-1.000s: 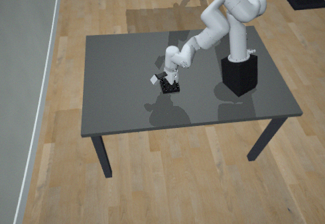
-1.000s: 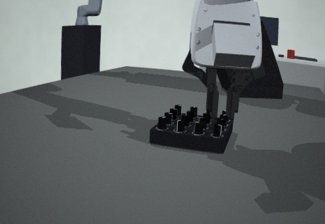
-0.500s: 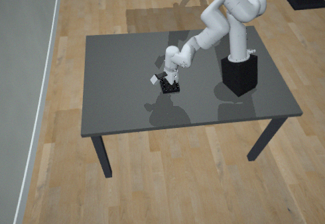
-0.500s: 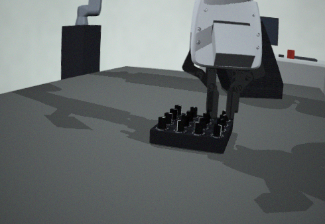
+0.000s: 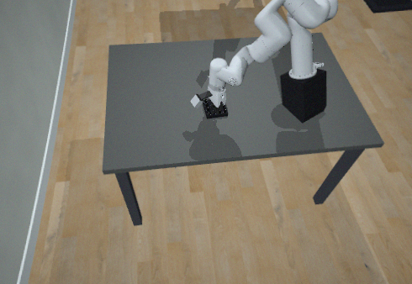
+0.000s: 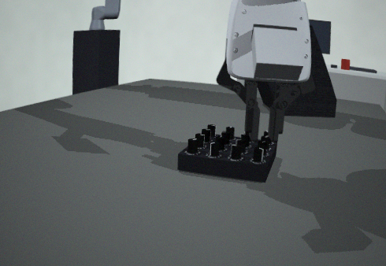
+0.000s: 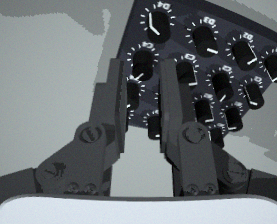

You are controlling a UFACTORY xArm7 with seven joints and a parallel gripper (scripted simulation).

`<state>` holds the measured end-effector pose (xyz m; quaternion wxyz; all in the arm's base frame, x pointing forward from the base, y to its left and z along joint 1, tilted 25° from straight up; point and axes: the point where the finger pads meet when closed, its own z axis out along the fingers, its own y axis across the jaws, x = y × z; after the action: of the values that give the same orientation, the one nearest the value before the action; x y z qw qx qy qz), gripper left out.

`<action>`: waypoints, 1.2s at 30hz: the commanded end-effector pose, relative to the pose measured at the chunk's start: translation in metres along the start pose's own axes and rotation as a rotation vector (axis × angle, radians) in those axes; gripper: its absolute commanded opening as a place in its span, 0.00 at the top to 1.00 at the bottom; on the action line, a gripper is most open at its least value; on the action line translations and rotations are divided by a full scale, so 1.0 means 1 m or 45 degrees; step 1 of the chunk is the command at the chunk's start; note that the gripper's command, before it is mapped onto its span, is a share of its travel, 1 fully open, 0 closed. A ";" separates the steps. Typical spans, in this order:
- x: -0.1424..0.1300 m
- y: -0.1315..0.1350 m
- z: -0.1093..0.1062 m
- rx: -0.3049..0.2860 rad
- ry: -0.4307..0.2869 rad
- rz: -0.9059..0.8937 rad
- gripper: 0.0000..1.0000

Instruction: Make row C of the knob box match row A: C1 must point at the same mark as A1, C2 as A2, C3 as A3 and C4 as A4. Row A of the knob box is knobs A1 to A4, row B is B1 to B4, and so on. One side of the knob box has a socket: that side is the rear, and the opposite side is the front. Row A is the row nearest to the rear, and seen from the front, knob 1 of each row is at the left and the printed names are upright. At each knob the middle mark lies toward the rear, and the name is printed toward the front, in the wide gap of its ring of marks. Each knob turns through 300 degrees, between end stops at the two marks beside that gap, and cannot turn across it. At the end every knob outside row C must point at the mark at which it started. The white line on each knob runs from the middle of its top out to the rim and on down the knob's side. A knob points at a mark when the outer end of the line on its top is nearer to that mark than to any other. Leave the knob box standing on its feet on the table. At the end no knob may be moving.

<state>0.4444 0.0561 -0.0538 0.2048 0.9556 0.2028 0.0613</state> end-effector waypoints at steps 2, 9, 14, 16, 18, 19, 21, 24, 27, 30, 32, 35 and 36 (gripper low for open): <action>0.001 0.000 -0.001 0.000 0.004 0.000 0.81; 0.001 0.000 0.001 0.000 0.004 0.000 0.81; 0.001 0.000 0.004 0.000 0.004 0.000 0.81; 0.001 0.000 0.006 0.000 0.004 0.000 0.81; 0.001 0.000 0.007 0.000 0.004 0.000 0.81; 0.001 0.000 0.008 0.000 0.004 0.000 0.81; 0.001 0.000 0.009 0.000 0.004 0.000 0.81; 0.001 0.000 0.009 0.000 0.004 0.000 0.81; 0.001 0.000 0.010 0.000 0.004 0.000 0.81; 0.001 0.000 0.011 0.000 0.004 0.000 0.81; 0.001 0.000 0.011 0.000 0.004 0.000 0.81; 0.001 0.000 0.011 0.000 0.004 0.000 0.81; 0.001 0.000 0.011 0.000 0.004 0.000 0.81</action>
<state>0.4468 0.0517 -0.0646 0.2048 0.9556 0.2028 0.0613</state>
